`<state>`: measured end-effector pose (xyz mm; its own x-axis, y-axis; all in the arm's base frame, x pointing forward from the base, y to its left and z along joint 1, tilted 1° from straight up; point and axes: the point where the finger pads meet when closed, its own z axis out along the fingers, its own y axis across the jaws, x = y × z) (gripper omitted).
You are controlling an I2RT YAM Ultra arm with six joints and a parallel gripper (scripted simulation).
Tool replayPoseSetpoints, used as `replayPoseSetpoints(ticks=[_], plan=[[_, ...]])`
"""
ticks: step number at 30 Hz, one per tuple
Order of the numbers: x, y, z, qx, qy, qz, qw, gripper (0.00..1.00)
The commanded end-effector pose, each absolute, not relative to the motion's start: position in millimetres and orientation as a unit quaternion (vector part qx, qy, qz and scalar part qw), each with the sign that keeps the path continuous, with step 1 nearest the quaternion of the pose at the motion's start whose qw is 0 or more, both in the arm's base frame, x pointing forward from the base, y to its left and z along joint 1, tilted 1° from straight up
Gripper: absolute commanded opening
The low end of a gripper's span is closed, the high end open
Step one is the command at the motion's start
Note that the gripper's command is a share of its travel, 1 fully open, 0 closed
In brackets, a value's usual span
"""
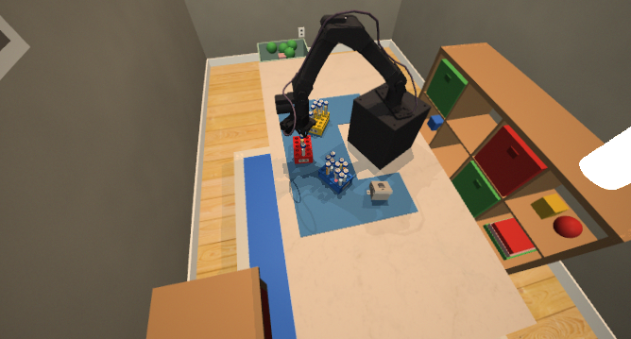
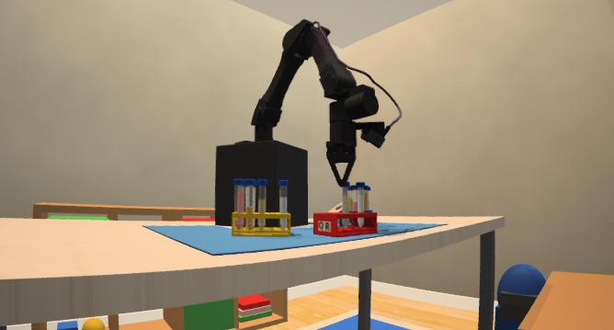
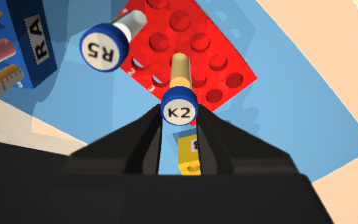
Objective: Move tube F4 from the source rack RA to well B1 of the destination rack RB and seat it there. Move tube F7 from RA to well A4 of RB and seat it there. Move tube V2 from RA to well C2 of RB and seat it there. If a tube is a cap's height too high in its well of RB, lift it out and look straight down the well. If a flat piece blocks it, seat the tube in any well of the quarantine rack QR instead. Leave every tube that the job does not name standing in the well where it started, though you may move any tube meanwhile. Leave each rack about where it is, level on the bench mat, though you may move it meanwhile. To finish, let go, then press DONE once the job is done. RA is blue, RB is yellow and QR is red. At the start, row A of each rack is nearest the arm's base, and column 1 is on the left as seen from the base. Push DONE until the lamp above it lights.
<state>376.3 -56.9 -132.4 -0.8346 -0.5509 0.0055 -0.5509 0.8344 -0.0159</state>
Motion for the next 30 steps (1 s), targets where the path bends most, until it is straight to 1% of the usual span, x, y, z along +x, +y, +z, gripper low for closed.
replayPoseSetpoints(ticks=[1,5,6,22,24,26,30], plan=[[370.5,-63.2,-144.0,0.284,-0.959,0.011,0.005,0.3],[370.6,-62.2,-144.1,0.284,-0.959,0.009,0.004,0.3],[379.8,-59.5,-134.7,0.286,-0.958,0.013,-0.006,0.3],[379.8,-59.5,-134.8,0.286,-0.958,0.013,-0.006,0.3],[371.3,-61.2,-126.7,0.285,-0.958,0.01,0.002,0.3],[380.1,-62.1,-117.7,0.285,-0.958,0.015,-0.007,0.3],[379.4,-61.4,-112.6,0.285,-0.958,0.014,-0.007,0.3]])
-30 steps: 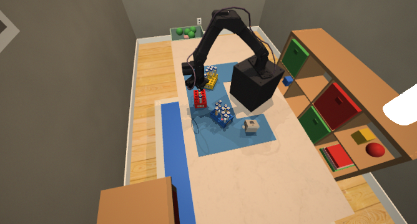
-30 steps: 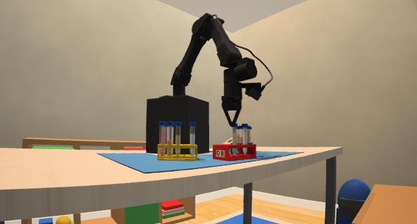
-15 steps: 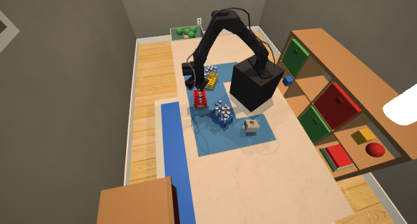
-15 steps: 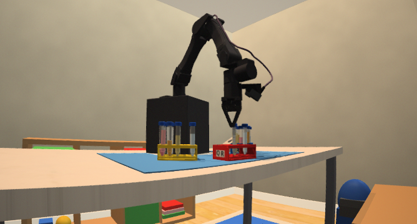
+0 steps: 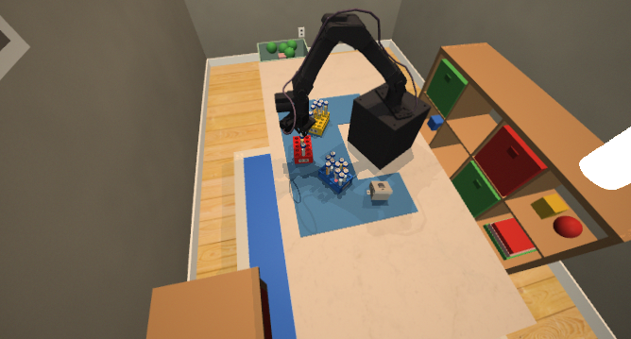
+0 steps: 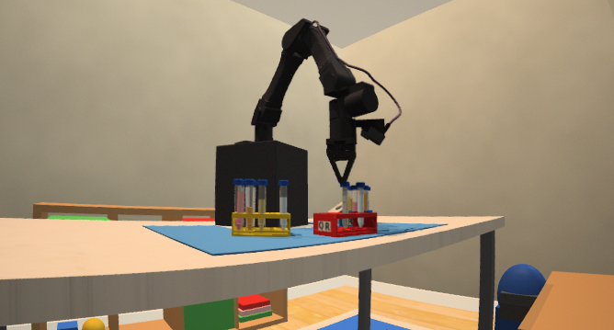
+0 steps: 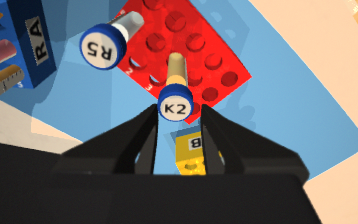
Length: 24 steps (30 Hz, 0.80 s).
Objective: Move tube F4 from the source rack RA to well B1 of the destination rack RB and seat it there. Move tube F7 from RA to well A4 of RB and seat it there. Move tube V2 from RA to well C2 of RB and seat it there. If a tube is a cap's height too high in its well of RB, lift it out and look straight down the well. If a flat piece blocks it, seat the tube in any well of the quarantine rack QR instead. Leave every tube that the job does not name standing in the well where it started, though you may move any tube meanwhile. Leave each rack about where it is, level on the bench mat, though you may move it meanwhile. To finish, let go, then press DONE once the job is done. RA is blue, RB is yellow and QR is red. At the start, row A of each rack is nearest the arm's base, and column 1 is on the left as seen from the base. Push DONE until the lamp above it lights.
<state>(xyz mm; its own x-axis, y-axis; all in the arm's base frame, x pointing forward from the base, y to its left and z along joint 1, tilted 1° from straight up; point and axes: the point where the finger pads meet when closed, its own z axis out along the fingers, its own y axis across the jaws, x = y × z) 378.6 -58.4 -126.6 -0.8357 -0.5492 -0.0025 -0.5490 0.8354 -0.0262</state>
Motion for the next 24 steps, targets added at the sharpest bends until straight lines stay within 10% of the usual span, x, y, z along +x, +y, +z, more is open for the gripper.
replayPoseSetpoints(ticks=[1,24], plan=[[375.0,-60.3,-111.8,-0.286,0.958,-0.012,0.003,0.3],[385.1,-52.3,-49.1,-0.288,0.957,-0.019,0.018,0.3]])
